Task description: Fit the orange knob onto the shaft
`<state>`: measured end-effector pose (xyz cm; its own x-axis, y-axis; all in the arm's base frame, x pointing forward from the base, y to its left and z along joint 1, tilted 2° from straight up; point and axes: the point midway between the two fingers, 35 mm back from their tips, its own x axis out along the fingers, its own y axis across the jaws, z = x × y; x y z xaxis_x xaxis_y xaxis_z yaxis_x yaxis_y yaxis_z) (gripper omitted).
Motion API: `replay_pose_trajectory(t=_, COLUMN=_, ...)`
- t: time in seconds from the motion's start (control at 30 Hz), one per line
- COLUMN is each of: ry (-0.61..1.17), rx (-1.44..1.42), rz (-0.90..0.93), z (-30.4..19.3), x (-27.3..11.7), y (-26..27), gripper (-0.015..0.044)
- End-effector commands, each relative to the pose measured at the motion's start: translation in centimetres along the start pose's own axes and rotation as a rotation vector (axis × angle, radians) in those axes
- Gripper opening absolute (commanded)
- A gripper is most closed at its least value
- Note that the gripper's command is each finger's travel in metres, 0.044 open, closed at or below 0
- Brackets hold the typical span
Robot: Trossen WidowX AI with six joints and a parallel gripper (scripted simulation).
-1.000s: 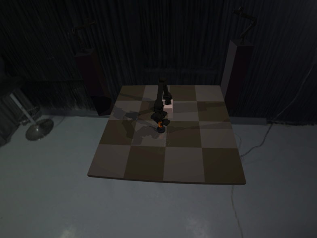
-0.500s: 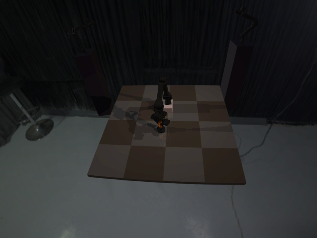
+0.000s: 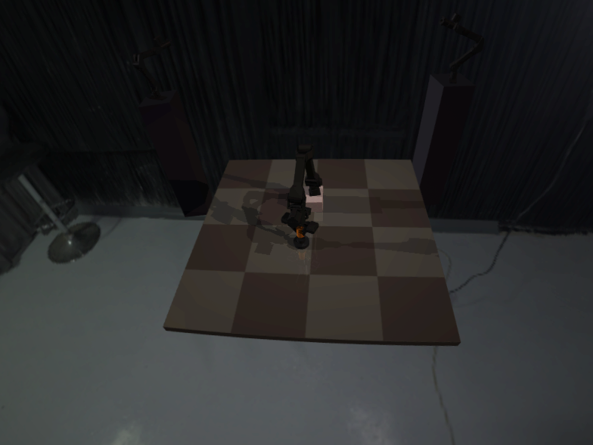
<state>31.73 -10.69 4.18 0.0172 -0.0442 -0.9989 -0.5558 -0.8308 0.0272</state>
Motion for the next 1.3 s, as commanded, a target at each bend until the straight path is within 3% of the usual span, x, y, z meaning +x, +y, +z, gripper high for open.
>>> replay_pose_trajectory(t=0.0, ry=0.007, rx=-0.115, rz=-0.002, z=-0.26, x=-0.32, y=-0.09, gripper=0.0000)
replay_pose_trajectory(t=1.0, ry=0.006, rx=-0.115, rz=-0.002, z=0.06, x=-0.15, y=0.03, gripper=0.0000)
replay_pose_trajectory(t=1.27, ry=0.006, rx=0.199, rz=-0.003, z=0.01, x=-0.29, y=0.04, gripper=0.0000)
